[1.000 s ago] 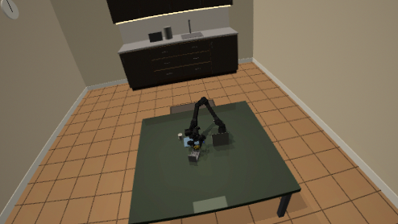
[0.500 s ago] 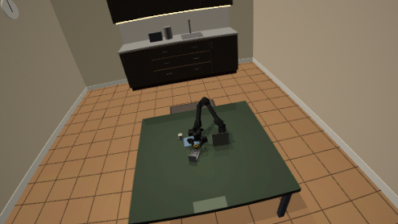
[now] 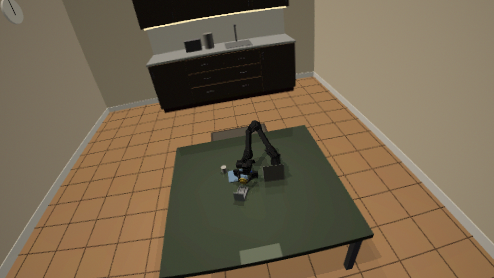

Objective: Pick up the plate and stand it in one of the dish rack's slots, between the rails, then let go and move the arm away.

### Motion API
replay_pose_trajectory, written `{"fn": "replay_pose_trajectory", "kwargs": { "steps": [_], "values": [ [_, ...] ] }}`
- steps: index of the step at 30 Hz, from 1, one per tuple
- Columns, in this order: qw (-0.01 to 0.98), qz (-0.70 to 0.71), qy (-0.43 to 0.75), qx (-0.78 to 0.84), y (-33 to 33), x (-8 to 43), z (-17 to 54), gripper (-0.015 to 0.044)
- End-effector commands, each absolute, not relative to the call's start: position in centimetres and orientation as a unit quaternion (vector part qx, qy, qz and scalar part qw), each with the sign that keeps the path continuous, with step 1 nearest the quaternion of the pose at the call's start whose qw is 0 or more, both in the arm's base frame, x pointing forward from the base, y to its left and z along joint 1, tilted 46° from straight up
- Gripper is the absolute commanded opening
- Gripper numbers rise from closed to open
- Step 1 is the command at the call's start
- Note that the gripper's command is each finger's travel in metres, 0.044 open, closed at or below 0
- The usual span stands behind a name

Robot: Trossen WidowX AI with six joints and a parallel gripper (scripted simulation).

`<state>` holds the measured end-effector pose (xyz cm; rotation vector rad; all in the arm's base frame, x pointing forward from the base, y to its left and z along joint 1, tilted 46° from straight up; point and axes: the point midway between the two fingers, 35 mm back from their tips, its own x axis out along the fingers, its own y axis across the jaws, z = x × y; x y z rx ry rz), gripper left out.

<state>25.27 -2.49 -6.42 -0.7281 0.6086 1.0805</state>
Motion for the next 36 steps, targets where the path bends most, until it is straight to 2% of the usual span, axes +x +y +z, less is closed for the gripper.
{"fn": "replay_pose_trajectory", "kwargs": {
  "steps": [1, 36],
  "values": [
    [0.753, 0.497, 0.275, -0.333, -2.3, 25.1, -6.4, 0.0],
    [0.754, 0.492, 0.268, -0.344, 0.3, 26.7, -9.2, 0.0]
  ]
}}
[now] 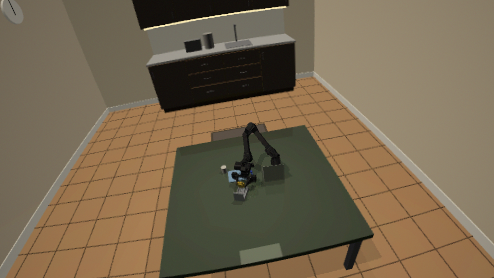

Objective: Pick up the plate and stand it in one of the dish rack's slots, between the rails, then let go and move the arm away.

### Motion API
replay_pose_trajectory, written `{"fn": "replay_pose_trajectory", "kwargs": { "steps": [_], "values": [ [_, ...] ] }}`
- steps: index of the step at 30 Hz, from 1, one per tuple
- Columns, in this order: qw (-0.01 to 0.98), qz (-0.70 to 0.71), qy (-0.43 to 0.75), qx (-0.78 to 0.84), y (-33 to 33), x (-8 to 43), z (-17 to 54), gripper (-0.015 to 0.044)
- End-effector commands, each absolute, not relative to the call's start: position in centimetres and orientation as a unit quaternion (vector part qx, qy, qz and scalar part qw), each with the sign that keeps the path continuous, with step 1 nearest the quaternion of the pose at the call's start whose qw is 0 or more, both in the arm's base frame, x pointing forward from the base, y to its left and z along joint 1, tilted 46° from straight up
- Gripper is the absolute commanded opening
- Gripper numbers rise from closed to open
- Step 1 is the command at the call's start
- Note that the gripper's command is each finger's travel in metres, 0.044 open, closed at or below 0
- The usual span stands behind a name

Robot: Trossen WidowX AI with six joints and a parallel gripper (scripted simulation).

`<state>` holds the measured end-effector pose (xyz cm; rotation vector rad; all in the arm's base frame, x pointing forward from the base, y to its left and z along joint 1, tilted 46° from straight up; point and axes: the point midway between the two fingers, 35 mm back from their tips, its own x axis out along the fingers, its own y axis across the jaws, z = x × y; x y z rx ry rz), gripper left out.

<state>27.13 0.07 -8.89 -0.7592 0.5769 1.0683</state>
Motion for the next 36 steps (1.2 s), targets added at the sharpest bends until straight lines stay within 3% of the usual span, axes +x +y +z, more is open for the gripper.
{"fn": "replay_pose_trajectory", "kwargs": {
  "steps": [1, 21, 36],
  "values": [
    [0.754, 0.492, 0.268, -0.344, 0.3, 26.7, -9.2, 0.0],
    [0.754, 0.49, 0.272, -0.343, -0.7, 26.3, -10.3, 0.0],
    [0.753, 0.491, 0.271, -0.344, -0.7, 26.3, -10.3, 0.0394]
  ]
}}
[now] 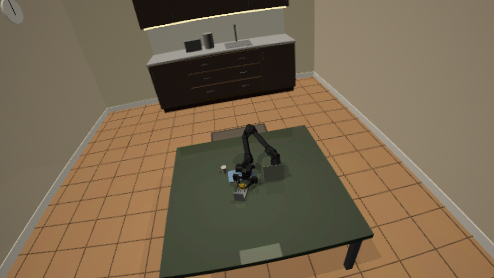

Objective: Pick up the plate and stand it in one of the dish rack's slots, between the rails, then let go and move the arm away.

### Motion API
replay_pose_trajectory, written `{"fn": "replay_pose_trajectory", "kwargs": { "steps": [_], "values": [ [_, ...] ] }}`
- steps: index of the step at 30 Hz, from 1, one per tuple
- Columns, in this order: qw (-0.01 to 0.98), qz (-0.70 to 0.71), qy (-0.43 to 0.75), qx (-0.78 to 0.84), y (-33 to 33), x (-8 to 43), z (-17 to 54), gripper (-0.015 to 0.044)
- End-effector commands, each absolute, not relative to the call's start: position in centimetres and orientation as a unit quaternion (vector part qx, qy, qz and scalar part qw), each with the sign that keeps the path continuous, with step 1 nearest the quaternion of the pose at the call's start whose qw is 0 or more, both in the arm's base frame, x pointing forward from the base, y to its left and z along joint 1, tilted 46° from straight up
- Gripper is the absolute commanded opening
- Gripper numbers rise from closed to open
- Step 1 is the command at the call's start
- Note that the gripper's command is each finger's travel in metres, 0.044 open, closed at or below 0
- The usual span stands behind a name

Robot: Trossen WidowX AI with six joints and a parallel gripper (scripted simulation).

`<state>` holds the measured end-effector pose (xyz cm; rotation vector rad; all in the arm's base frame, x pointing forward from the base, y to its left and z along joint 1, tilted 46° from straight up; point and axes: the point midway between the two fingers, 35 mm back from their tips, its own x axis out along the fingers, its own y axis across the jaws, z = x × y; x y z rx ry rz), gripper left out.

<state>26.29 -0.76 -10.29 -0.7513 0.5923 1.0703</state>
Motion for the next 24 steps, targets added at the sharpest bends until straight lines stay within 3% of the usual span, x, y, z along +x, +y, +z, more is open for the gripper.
{"fn": "replay_pose_trajectory", "kwargs": {
  "steps": [1, 9, 18, 24],
  "values": [
    [0.753, 0.491, 0.271, -0.344, -0.7, 26.3, -10.3, 0.04],
    [0.752, 0.491, 0.272, -0.344, -0.3, 26.5, -9.8, 0.04],
    [0.753, 0.496, 0.273, -0.335, 6.8, 27.8, -2.5, 0.04],
    [0.754, 0.496, 0.275, -0.332, 7.2, 28.3, -1.9, 0.04]
  ]
}}
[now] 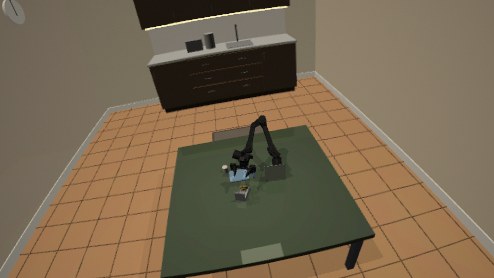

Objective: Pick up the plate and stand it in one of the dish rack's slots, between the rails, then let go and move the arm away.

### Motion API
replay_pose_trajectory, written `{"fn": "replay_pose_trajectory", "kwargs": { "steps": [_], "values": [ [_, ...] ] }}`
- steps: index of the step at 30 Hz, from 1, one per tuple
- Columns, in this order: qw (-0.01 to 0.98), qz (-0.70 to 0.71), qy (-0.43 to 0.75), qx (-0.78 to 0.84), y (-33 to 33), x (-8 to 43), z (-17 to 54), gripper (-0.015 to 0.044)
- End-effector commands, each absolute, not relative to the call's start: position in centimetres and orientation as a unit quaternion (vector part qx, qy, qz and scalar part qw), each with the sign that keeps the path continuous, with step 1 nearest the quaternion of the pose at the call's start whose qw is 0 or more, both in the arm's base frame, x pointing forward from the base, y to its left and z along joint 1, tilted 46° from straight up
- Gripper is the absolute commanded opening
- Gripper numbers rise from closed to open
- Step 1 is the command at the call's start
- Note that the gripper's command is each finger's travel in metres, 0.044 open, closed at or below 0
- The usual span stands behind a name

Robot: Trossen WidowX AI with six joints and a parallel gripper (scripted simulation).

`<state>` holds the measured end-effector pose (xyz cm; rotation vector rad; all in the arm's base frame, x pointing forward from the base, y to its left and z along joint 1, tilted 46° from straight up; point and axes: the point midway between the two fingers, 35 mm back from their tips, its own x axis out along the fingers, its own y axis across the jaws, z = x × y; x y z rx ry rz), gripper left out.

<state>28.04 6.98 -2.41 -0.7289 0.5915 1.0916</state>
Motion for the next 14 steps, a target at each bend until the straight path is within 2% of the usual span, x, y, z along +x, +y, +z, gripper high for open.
{"fn": "replay_pose_trajectory", "kwargs": {
  "steps": [1, 14],
  "values": [
    [0.754, 0.495, 0.282, -0.328, 7.3, 28.2, -2.0, 0.04],
    [0.727, 0.432, 0.472, -0.249, 7.8, 27.2, -2.9, 0.04]
  ]
}}
